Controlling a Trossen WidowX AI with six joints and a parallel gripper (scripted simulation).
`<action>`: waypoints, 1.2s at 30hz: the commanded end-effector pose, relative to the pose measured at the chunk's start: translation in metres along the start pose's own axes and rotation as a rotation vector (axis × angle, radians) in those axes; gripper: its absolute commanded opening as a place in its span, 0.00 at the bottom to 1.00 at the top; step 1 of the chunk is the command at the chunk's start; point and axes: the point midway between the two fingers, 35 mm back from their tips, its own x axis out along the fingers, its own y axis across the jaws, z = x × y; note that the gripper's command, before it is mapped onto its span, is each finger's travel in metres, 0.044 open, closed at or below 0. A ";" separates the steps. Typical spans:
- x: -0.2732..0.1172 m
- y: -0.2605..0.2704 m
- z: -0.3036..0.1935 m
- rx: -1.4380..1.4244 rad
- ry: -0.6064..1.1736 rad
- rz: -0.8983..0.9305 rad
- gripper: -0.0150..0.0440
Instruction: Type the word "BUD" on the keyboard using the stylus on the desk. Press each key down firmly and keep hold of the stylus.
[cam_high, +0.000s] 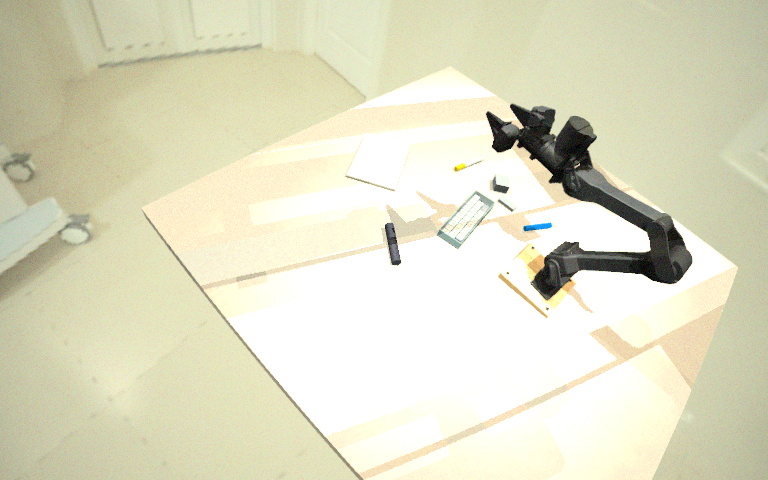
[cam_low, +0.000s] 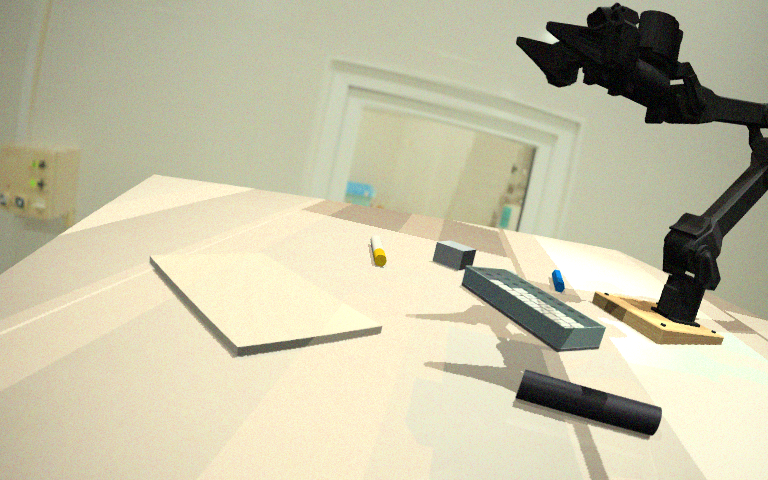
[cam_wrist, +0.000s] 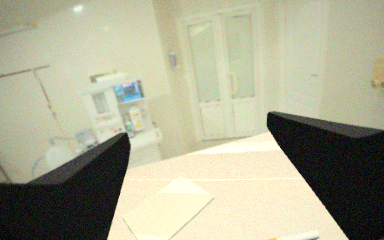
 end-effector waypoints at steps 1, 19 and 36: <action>0.001 0.001 -0.002 0.000 0.012 0.002 0.96; -0.031 0.077 -0.240 -0.169 1.387 0.179 0.25; -0.059 0.082 -0.259 -0.235 1.615 0.184 0.25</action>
